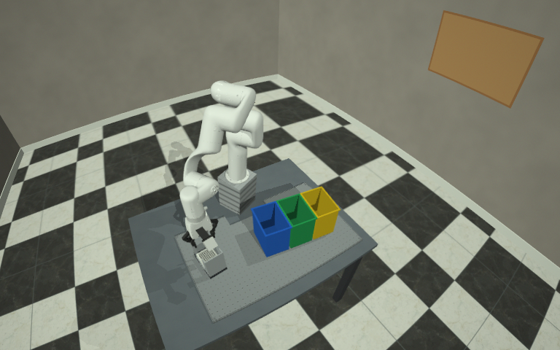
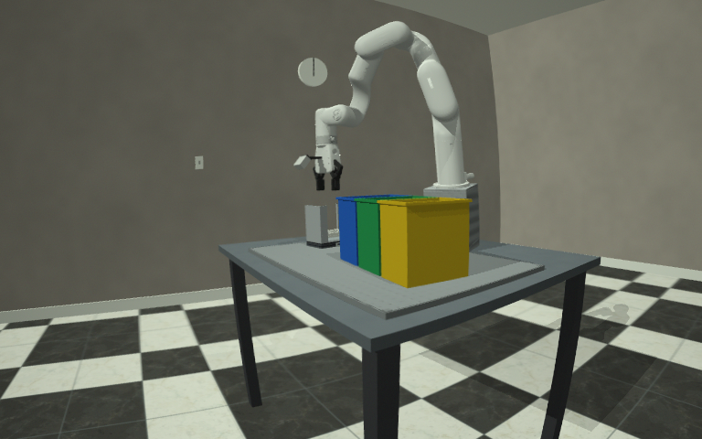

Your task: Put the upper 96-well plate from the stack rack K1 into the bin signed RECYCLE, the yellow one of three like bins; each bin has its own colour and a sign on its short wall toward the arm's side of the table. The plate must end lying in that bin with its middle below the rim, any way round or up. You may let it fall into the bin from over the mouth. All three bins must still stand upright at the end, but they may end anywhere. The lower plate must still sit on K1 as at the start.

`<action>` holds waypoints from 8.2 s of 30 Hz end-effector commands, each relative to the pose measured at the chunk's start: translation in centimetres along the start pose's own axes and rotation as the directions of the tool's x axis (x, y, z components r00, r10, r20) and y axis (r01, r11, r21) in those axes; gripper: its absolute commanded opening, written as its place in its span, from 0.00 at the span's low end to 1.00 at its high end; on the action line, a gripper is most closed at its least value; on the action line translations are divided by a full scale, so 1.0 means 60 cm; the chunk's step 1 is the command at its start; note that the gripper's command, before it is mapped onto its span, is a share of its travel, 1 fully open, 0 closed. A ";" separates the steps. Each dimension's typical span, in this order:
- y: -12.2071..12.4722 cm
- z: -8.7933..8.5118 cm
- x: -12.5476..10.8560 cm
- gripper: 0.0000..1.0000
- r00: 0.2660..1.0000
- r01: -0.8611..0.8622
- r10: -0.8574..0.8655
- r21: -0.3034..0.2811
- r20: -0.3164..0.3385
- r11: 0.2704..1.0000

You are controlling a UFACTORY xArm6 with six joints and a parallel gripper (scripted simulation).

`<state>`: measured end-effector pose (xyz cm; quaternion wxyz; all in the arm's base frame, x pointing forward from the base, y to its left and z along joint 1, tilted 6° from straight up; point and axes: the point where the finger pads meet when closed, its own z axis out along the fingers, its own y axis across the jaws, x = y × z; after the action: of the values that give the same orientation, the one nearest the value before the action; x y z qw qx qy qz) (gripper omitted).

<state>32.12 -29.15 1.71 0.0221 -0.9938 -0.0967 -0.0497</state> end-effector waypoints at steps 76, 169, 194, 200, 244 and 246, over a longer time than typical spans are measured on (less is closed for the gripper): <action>0.002 0.192 0.002 1.00 1.000 0.000 0.000 -0.003 -0.002 1.000; 0.002 0.250 0.002 0.00 1.000 0.000 0.000 -0.003 -0.002 1.000; 0.002 0.250 0.002 0.00 1.000 0.000 0.000 -0.003 -0.002 1.000; 0.002 0.250 0.002 0.00 1.000 0.000 0.000 -0.003 -0.002 1.000; 0.002 0.217 0.002 0.00 1.000 0.000 0.000 -0.003 -0.002 1.000; 0.002 0.214 0.002 0.00 1.000 0.000 0.000 -0.003 -0.002 1.000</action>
<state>33.38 -28.45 -11.34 0.0222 -0.9938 -0.0968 -0.0499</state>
